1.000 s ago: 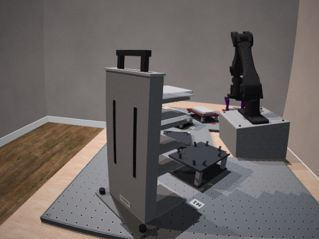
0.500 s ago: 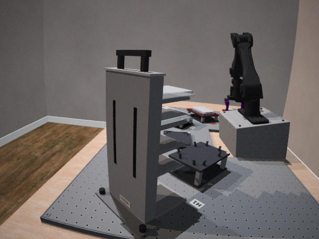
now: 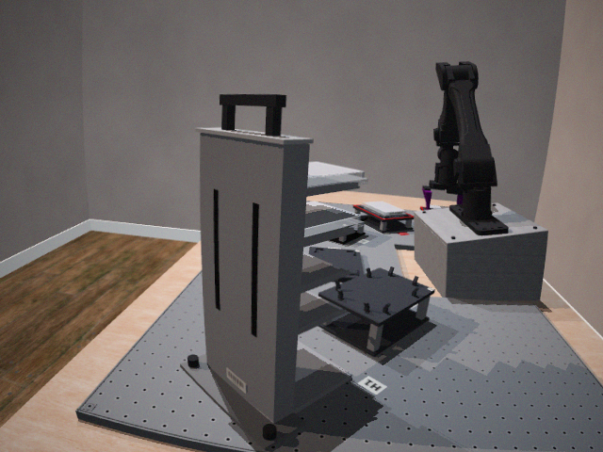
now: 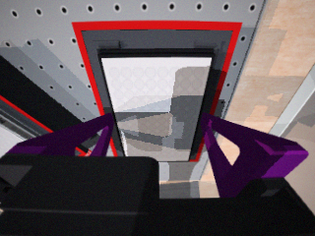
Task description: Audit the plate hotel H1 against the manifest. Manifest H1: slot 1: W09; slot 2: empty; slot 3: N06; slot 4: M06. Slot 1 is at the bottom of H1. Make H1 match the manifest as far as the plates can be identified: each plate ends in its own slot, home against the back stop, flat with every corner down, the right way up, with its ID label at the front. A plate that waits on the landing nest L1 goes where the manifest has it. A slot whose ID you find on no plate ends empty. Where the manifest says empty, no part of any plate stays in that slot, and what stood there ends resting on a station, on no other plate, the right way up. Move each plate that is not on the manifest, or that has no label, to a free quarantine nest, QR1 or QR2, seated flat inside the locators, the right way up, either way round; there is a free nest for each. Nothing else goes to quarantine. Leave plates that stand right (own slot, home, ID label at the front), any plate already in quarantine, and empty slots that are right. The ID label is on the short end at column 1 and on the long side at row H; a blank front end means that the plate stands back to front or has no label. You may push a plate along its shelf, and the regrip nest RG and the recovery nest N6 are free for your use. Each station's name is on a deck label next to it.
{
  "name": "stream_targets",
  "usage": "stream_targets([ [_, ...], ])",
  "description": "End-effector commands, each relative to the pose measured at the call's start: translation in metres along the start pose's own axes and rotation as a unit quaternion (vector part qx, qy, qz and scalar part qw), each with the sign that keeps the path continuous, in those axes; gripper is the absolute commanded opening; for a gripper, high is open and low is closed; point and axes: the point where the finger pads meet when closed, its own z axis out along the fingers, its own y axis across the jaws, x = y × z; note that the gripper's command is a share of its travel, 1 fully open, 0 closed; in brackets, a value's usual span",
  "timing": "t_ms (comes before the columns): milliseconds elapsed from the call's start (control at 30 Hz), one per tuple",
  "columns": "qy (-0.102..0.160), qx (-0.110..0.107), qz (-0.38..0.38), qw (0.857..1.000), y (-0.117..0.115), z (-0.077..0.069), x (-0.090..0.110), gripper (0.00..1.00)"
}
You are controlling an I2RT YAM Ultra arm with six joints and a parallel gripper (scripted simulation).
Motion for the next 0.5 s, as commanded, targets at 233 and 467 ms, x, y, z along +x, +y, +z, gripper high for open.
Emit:
stream_targets([
  [233,-0.008,0.000,0.001,1.000,0.000,-0.020,-0.004,1.00],
  [467,-0.008,0.000,0.001,1.000,0.000,-0.037,-0.004,1.00],
])
